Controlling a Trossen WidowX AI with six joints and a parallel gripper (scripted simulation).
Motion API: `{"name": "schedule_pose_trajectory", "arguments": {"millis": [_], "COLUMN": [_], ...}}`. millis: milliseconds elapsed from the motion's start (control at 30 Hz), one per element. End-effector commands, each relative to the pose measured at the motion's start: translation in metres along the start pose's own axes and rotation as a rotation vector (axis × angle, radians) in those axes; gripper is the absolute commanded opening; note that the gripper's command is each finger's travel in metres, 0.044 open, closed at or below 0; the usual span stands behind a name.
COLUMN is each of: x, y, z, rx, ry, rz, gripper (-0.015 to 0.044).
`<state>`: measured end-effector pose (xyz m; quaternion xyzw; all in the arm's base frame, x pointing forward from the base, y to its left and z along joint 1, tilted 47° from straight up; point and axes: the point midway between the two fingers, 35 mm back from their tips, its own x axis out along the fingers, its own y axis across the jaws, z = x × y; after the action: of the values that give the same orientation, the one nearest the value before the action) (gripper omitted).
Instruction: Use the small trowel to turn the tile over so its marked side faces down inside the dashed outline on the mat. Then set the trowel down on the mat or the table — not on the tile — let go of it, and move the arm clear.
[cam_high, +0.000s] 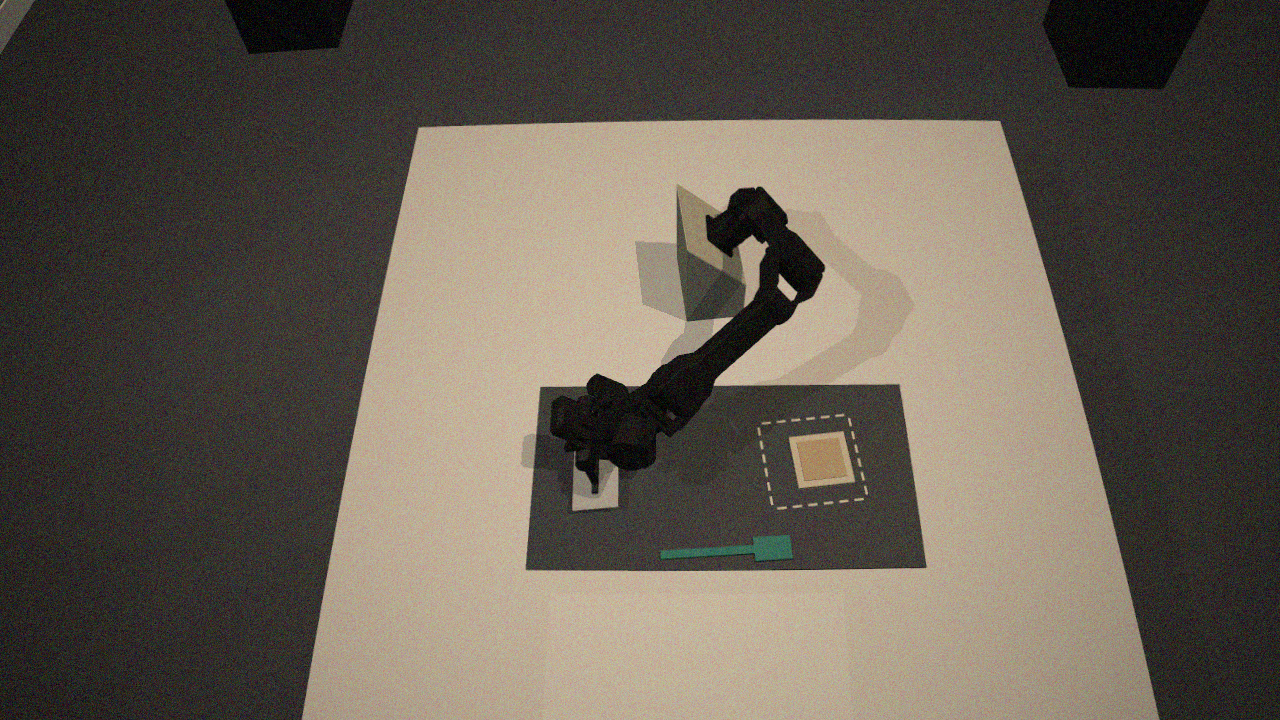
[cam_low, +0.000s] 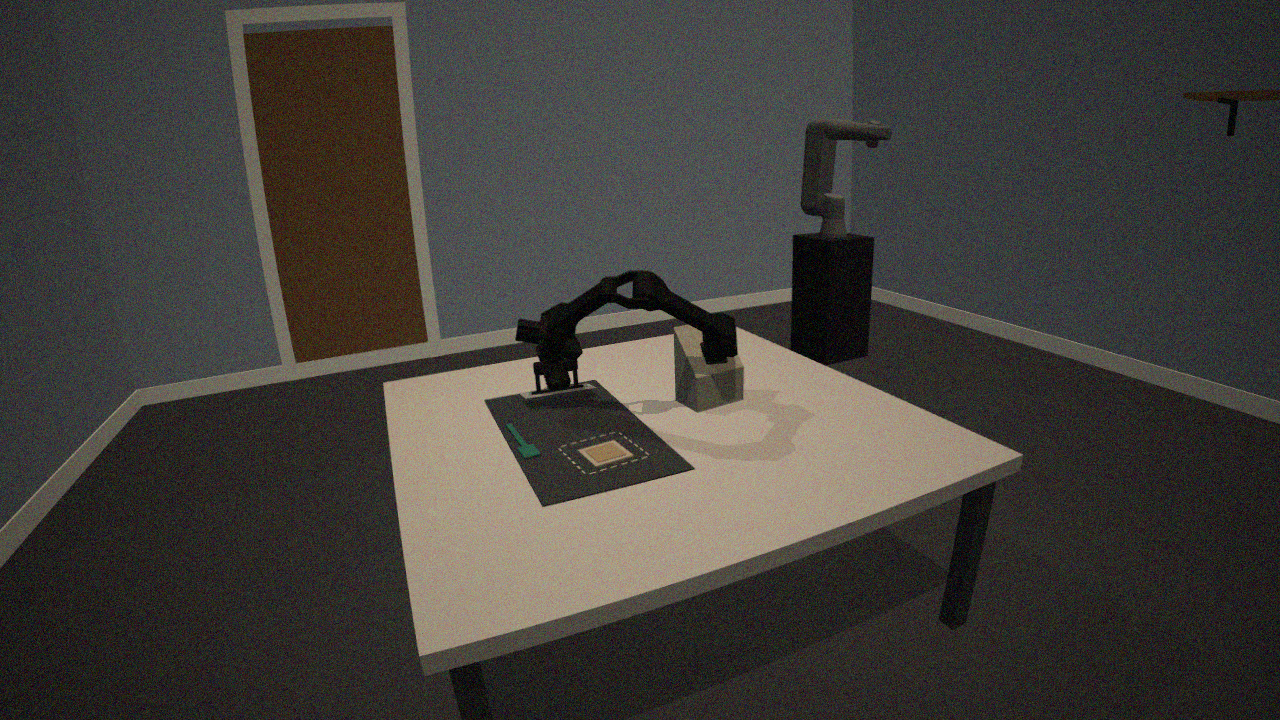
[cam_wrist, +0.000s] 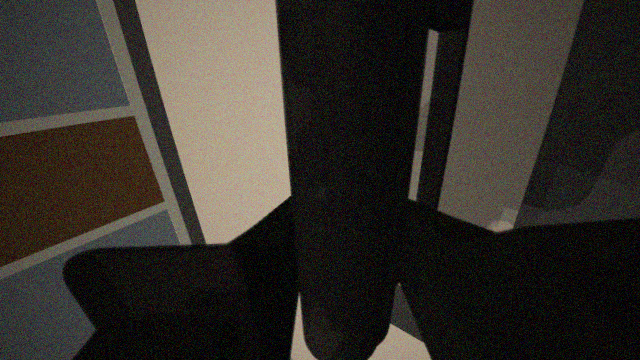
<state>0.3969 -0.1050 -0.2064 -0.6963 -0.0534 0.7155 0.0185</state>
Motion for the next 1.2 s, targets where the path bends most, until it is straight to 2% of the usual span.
{"name": "schedule_pose_trajectory", "arguments": {"millis": [0, 433, 1167], "x": [0.002, 0.007, 0.028], "y": [0.009, 0.026, 0.008], "z": [0.003, 0.025, 0.026], "rx": [0.060, 0.242, 0.244], "ry": [-0.057, -0.275, -0.278], "rz": [0.042, 0.172, 0.172], "gripper": [0.0000, 0.0000, 0.0000]}}
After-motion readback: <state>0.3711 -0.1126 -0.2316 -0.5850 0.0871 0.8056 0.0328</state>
